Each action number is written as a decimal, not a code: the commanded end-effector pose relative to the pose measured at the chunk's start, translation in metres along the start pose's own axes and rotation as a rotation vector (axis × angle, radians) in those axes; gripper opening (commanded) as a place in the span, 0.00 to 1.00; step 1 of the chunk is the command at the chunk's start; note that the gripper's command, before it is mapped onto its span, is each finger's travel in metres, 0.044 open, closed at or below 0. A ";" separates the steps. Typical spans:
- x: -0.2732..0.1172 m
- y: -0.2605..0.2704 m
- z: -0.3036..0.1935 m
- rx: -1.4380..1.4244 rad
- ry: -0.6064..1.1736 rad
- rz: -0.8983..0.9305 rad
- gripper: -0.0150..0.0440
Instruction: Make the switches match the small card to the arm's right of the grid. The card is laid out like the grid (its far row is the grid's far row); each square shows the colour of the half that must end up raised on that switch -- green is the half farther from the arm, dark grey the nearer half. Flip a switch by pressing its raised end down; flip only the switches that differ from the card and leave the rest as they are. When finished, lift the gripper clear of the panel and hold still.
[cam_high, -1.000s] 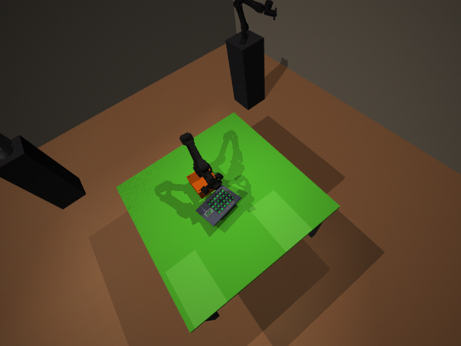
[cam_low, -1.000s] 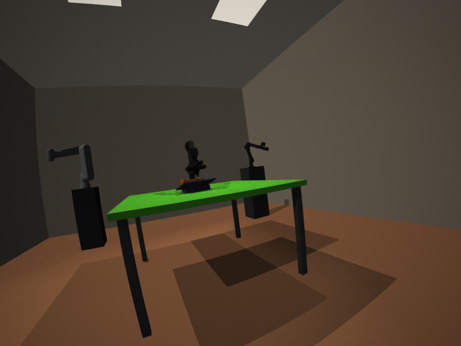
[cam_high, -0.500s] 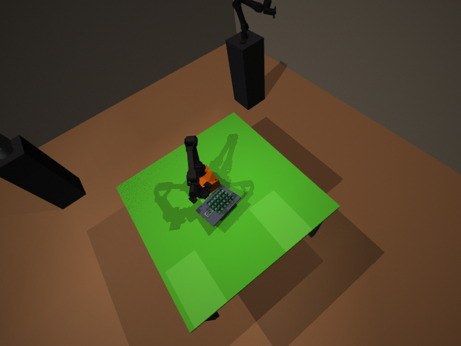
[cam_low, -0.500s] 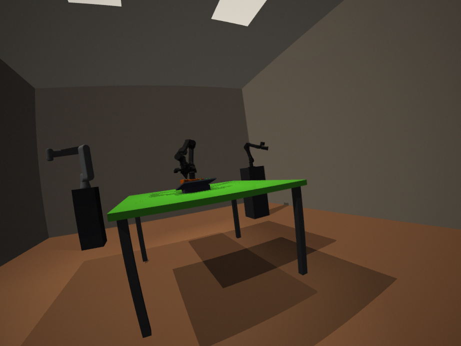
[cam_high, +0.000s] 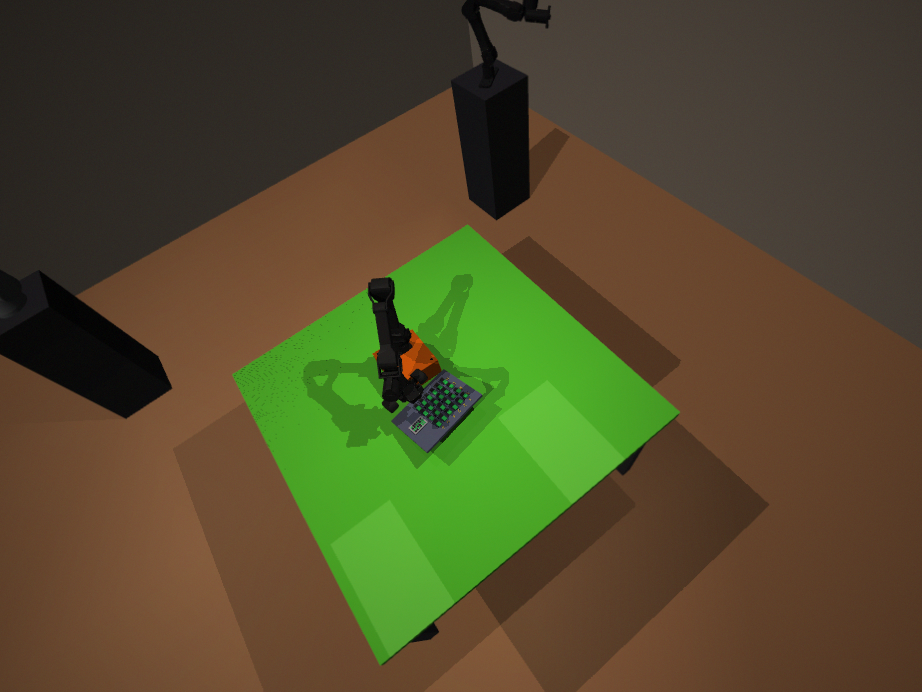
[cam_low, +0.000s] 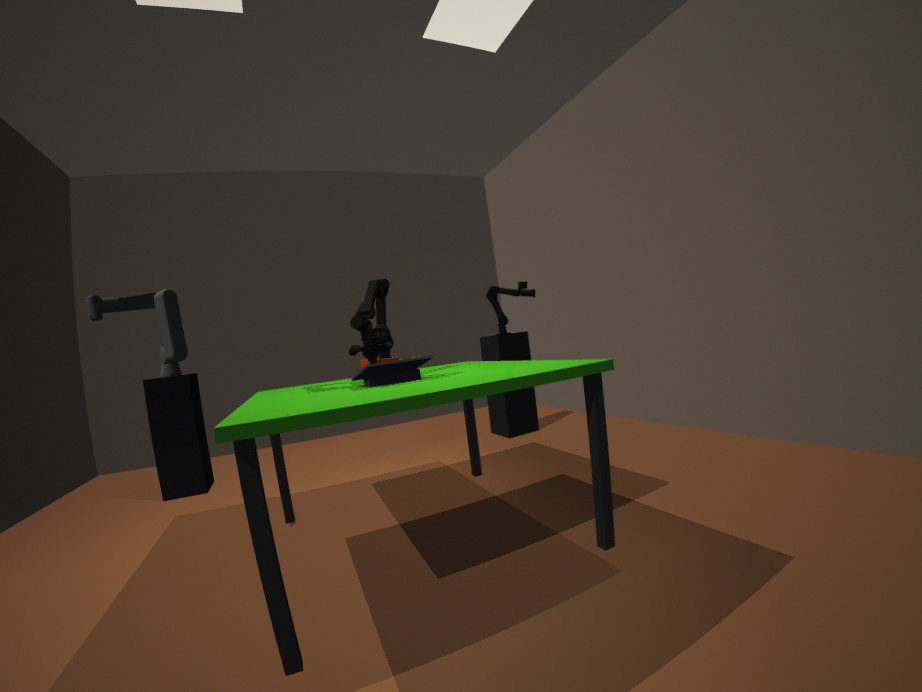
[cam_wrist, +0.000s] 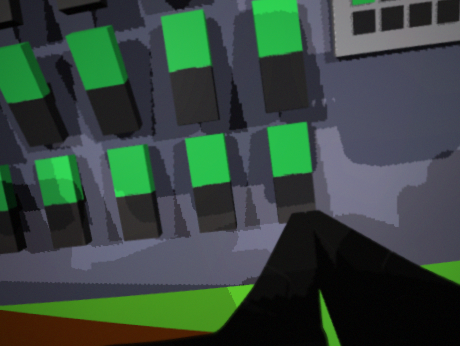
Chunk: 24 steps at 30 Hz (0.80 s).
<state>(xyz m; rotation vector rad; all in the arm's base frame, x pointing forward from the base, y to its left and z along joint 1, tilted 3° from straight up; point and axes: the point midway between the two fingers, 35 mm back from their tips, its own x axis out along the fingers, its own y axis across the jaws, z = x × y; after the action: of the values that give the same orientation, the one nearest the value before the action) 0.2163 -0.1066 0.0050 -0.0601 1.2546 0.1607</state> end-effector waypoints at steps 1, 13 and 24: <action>0.005 0.001 0.000 0.002 -0.001 0.002 0.25; 0.014 0.001 0.000 0.002 -0.002 0.003 0.25; 0.014 0.001 0.000 0.002 -0.002 0.003 0.25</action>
<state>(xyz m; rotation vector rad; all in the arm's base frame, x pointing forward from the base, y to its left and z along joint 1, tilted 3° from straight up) 0.2197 -0.1045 -0.0080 -0.0585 1.2541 0.1642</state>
